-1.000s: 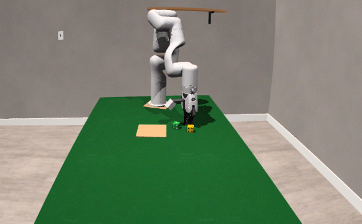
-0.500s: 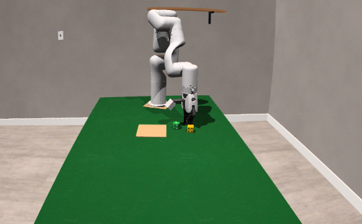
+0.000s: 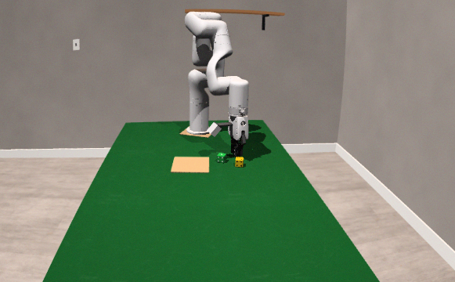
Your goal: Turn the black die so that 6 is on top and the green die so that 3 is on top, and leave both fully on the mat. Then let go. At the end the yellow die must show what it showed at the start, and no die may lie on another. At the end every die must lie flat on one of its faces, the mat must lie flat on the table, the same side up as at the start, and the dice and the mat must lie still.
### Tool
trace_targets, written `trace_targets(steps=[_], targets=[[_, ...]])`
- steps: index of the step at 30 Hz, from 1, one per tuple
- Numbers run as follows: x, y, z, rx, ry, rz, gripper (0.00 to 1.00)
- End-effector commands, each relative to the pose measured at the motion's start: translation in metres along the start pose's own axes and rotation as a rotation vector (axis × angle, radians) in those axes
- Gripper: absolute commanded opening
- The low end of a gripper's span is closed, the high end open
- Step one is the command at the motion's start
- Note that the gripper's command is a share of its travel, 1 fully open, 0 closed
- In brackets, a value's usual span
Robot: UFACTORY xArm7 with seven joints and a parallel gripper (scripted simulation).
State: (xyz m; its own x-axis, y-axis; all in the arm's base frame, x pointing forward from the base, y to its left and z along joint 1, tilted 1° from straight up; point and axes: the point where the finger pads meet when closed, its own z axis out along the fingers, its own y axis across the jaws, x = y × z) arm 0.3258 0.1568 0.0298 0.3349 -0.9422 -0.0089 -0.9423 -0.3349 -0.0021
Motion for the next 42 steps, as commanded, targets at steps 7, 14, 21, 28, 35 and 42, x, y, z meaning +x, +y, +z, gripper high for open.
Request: trace_targets(steps=[7, 14, 21, 28, 35, 42], targets=[[0.0, -0.002, -0.058, 0.006, -0.001, 0.0, 0.27], [0.0, -0.002, -0.092, 0.006, -0.001, 0.0, 0.27], [0.0, -0.002, -0.093, 0.006, -0.001, 0.0, 0.27], [0.0, -0.002, -0.093, 0.006, -0.001, -0.005, 0.27], [-0.001, -0.002, -0.092, 0.006, -0.001, -0.142, 0.27], [-0.002, -0.002, -0.091, 0.006, -0.001, -0.336, 0.27]])
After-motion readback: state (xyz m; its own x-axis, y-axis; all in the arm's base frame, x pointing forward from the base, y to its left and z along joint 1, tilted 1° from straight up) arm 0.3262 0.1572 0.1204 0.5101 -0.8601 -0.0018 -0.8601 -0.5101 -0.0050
